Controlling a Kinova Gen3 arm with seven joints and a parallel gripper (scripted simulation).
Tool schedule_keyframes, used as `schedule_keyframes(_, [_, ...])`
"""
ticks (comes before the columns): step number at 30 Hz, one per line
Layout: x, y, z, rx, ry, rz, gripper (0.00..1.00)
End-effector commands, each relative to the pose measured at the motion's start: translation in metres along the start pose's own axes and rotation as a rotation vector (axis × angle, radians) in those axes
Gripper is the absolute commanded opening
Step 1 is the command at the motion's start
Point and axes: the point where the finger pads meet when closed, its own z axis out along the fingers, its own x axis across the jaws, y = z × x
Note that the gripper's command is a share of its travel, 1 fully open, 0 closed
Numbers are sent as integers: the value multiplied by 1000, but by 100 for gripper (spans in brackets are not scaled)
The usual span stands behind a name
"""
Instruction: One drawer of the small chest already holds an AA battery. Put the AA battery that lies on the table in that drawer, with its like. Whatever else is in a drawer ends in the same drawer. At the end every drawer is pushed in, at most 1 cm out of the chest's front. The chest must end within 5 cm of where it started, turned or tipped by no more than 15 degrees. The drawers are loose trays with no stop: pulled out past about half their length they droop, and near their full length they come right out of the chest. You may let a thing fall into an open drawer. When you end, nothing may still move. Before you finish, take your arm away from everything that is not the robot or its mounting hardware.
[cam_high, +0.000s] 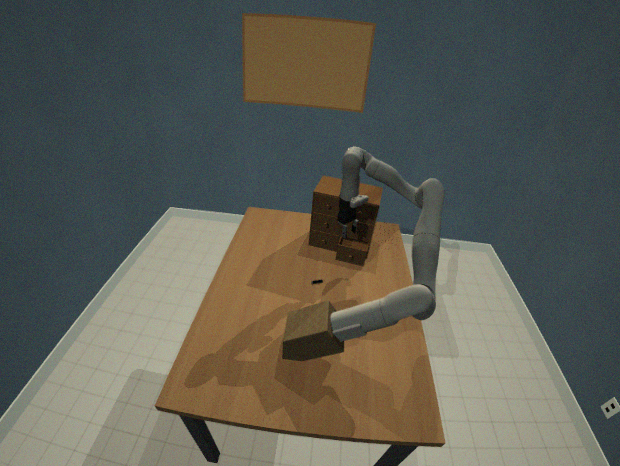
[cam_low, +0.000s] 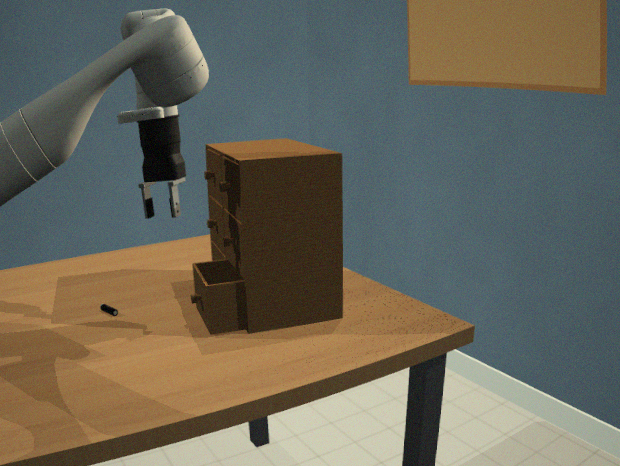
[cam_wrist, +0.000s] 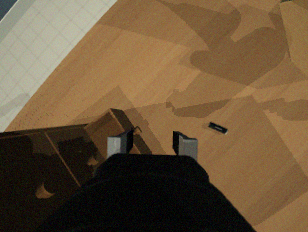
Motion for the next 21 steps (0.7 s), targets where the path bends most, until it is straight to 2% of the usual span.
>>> schedule_keyframes(1, [0, 1, 3, 1, -1, -37, 100])
schedule_keyframes(21, [-12, 10, 20, -12, -23, -369, 100])
